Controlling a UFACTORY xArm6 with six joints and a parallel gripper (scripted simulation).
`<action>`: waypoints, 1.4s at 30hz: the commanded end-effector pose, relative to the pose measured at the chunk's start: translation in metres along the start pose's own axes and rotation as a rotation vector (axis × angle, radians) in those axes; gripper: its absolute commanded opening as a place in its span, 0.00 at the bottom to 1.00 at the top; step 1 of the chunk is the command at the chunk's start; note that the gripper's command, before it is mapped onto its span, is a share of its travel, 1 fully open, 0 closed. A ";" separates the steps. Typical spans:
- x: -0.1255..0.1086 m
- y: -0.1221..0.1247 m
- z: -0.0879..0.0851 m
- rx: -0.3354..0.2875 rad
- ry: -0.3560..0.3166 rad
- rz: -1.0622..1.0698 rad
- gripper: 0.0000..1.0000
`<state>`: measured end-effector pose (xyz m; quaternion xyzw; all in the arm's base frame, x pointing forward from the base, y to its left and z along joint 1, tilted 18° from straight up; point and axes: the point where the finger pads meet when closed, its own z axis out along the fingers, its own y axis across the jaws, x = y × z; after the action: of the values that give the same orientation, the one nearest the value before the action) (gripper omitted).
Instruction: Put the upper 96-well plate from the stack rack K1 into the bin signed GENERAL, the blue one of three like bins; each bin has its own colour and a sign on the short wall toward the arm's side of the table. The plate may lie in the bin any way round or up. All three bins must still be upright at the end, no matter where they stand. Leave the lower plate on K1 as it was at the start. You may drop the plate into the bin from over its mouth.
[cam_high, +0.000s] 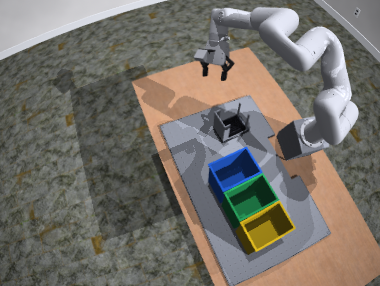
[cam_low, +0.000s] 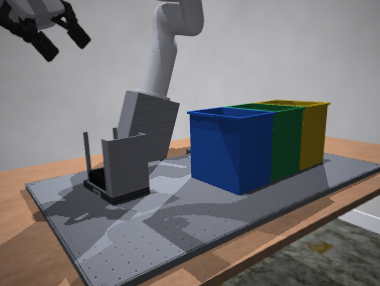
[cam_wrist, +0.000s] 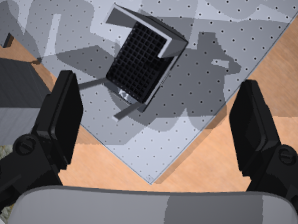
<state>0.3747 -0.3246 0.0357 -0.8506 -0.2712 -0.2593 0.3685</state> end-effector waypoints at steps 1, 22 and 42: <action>0.001 0.000 -0.002 -0.004 -0.001 -0.003 1.00; -0.006 -0.007 0.018 -0.060 -0.110 0.110 1.00; -0.031 -0.043 0.060 -0.243 -0.351 0.322 1.00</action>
<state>0.3445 -0.2689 0.0039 -0.9406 -0.1740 -0.0956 0.2756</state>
